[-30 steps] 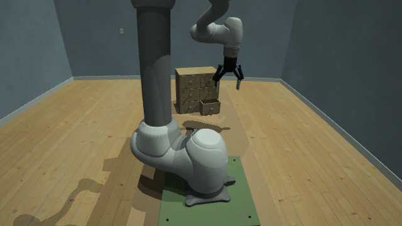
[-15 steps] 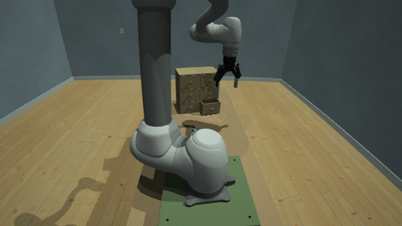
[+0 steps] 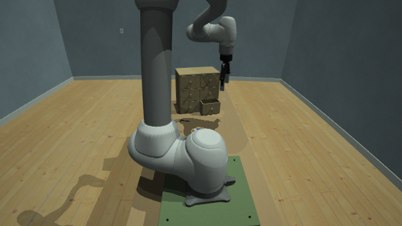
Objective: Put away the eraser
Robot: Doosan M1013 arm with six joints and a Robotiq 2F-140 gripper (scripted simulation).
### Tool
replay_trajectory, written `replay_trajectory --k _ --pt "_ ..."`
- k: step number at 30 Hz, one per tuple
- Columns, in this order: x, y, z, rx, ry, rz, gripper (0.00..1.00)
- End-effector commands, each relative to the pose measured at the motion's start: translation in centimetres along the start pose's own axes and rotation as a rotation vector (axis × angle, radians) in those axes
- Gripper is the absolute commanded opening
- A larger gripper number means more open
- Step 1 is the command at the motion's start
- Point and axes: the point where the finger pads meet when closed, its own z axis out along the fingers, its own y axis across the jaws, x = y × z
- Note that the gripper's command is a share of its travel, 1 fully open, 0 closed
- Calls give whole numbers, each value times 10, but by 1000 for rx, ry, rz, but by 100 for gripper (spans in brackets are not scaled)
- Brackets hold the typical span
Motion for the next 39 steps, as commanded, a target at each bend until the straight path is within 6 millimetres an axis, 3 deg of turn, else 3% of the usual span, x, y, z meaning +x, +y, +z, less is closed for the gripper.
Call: replay_trajectory --k 1,10,12,13,27,29,30,39 --pt "12 19 0 -1 11 -279 100" --pt "32 46 1 -12 -5 -710 100" --pt "32 46 1 -12 -5 -710 100" --pt "34 48 1 -14 -9 -850 100" --pt "43 60 1 -15 -24 -1488 100" --pt "43 60 1 -15 -24 -1488 100" --pt "43 60 1 -14 -22 -1625 100" --pt "51 69 13 -23 32 -2013 100"
